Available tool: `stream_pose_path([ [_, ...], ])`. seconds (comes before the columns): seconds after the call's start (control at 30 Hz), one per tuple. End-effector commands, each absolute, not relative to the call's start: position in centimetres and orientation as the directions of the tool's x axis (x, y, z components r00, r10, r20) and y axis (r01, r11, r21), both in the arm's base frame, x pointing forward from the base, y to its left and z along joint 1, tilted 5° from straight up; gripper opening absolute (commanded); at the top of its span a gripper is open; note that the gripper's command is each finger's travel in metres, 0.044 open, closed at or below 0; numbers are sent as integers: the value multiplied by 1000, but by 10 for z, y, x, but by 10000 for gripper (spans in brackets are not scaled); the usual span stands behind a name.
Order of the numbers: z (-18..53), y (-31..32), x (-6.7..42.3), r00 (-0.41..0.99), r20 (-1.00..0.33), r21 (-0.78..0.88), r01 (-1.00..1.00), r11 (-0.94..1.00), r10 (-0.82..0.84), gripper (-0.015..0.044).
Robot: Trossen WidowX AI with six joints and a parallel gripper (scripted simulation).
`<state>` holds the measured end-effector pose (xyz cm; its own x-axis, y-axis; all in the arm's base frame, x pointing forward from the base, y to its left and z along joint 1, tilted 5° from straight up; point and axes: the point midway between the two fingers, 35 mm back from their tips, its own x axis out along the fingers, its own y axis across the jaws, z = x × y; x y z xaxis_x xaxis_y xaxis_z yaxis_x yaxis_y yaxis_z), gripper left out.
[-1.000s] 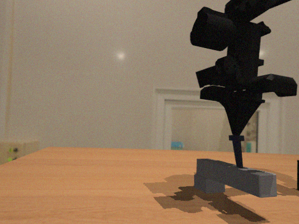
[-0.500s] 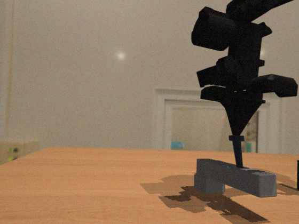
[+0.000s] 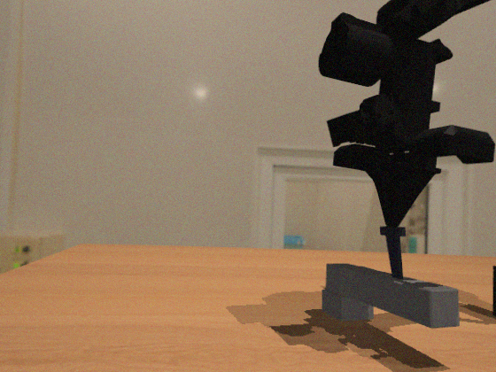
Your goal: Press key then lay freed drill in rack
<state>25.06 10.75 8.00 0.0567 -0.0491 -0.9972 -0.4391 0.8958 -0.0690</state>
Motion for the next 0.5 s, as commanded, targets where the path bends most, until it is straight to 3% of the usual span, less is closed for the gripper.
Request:
stream_pose_path([
  [0.0,58,104,245,11,-997,-69,-444,893,-72,0],
  [0.47,50,104,244,11,-997,-69,-444,893,-72,0],
])
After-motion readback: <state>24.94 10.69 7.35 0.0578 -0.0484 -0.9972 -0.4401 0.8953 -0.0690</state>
